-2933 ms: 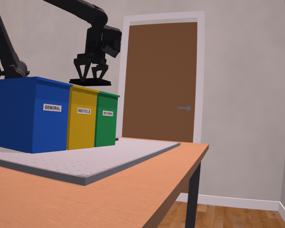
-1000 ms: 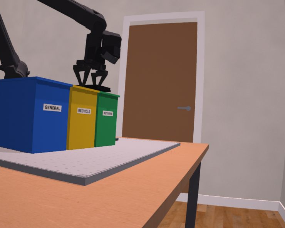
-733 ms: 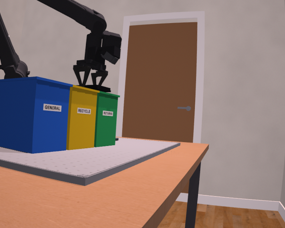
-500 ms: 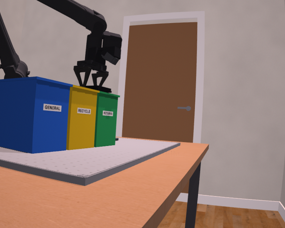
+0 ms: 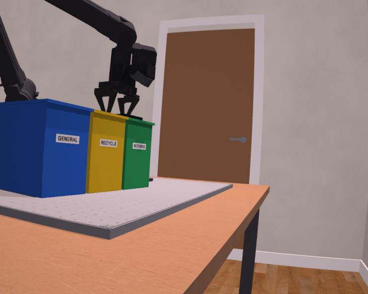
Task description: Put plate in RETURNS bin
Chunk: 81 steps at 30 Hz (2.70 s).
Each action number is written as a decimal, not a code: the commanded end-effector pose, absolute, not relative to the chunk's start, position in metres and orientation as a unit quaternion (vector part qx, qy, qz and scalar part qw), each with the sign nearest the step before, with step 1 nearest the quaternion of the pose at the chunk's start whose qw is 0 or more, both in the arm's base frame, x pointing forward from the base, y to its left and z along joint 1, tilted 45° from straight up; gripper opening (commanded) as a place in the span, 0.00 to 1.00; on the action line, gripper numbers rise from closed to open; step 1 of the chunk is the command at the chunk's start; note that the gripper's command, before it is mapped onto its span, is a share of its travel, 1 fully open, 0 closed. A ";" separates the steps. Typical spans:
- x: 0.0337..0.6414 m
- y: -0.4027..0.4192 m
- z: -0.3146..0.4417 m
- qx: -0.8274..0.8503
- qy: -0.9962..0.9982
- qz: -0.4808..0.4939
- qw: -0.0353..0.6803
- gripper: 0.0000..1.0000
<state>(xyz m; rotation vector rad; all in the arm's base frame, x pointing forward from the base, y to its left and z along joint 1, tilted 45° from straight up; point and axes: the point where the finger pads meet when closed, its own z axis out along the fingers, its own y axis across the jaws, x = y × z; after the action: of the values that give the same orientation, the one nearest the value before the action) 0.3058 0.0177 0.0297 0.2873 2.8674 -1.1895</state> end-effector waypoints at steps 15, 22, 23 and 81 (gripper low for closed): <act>0.305 0.005 0.018 0.092 0.919 -0.384 0.007 0.00; 0.305 0.002 0.018 0.094 0.919 -0.382 0.009 0.00; 0.305 0.002 0.017 0.093 0.919 -0.383 0.008 0.00; 0.303 0.003 0.015 0.093 0.919 -0.383 0.009 0.99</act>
<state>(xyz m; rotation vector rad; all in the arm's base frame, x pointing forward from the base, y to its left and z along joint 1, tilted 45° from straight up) 0.3045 0.0073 0.0196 0.2863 2.8687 -1.1889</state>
